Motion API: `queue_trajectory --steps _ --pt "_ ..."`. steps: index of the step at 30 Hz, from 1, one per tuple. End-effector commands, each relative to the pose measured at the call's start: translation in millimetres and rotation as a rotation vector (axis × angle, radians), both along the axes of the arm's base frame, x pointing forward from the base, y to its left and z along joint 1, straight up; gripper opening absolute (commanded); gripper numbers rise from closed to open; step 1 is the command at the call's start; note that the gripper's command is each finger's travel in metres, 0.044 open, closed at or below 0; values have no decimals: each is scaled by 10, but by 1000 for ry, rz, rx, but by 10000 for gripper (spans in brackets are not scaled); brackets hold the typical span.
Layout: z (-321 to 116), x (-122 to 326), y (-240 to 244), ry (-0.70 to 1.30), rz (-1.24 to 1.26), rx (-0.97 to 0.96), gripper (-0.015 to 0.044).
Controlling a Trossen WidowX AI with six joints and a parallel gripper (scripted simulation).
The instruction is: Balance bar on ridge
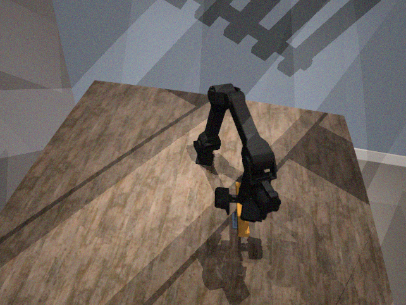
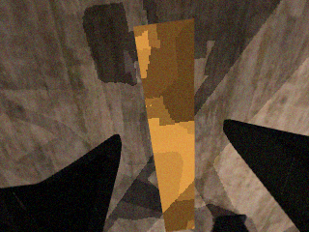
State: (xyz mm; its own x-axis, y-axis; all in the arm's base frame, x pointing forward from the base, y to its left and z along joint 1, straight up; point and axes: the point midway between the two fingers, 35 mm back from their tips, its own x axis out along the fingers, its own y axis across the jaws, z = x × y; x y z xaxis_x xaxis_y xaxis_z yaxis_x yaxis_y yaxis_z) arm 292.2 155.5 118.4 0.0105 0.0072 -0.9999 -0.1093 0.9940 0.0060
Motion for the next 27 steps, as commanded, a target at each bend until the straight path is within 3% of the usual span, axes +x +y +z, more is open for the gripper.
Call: queue_trajectory --steps 1,7,27 --pt "291 42 23 -17 0 9 440" --pt "952 -13 -7 -32 0 17 440" --pt "972 -18 -9 -33 0 18 440"
